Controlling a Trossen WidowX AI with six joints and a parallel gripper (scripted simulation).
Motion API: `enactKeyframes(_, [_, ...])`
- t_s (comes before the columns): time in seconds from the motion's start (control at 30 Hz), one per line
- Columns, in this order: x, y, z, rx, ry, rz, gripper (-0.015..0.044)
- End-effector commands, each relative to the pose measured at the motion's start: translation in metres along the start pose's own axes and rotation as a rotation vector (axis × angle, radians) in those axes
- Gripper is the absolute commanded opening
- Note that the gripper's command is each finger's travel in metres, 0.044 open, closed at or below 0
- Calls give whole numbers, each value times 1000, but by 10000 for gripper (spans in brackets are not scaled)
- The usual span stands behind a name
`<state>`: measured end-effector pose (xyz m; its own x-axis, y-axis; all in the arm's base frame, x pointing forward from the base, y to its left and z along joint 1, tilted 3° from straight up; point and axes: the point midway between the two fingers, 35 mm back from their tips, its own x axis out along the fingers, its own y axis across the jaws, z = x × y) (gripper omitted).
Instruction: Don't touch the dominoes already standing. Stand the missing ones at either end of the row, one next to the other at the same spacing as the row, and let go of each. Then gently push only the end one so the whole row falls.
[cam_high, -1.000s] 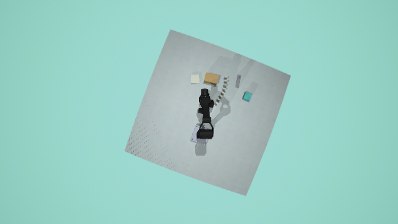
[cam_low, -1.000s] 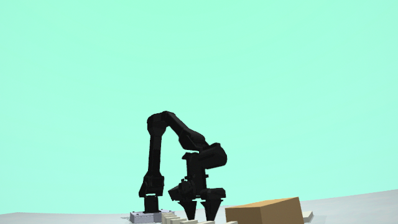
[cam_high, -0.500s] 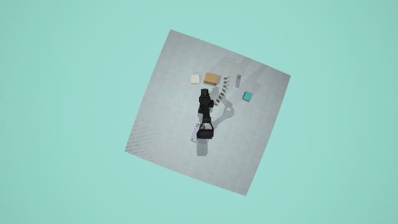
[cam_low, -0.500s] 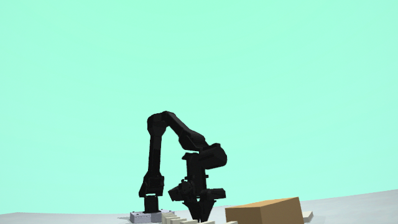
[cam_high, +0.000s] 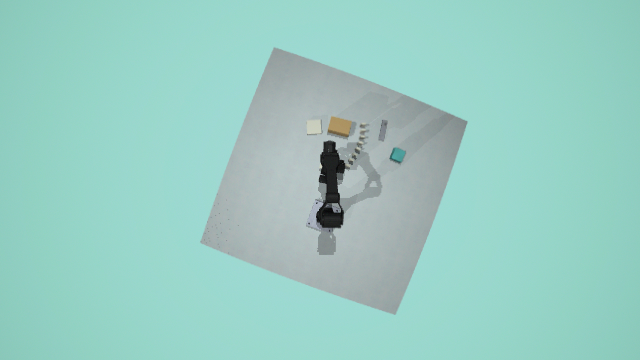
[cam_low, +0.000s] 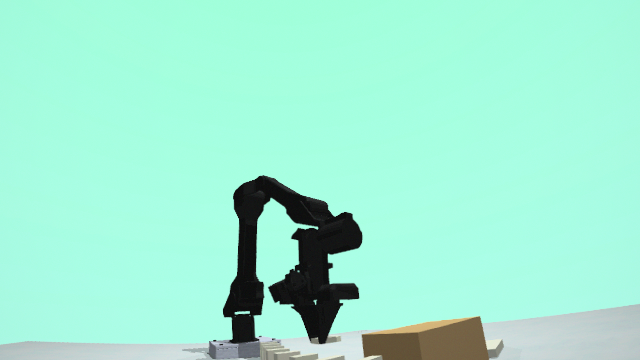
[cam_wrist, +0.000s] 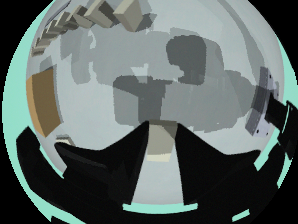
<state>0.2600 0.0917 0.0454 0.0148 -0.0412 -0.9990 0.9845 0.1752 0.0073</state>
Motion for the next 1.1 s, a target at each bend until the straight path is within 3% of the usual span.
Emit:
enactKeyframes(0.0, [-51,2,1,7,2,27,107])
enactKeyframes(0.2, [-117,-1,3,7,2,27,107])
enactKeyframes(0.47, [-124,0,-1,-36,4,29,107])
enactKeyframes(0.83, [-127,15,-128,-1181,-2,36,107])
enactKeyframes(1.07, [-127,14,-134,-1242,-3,34,107])
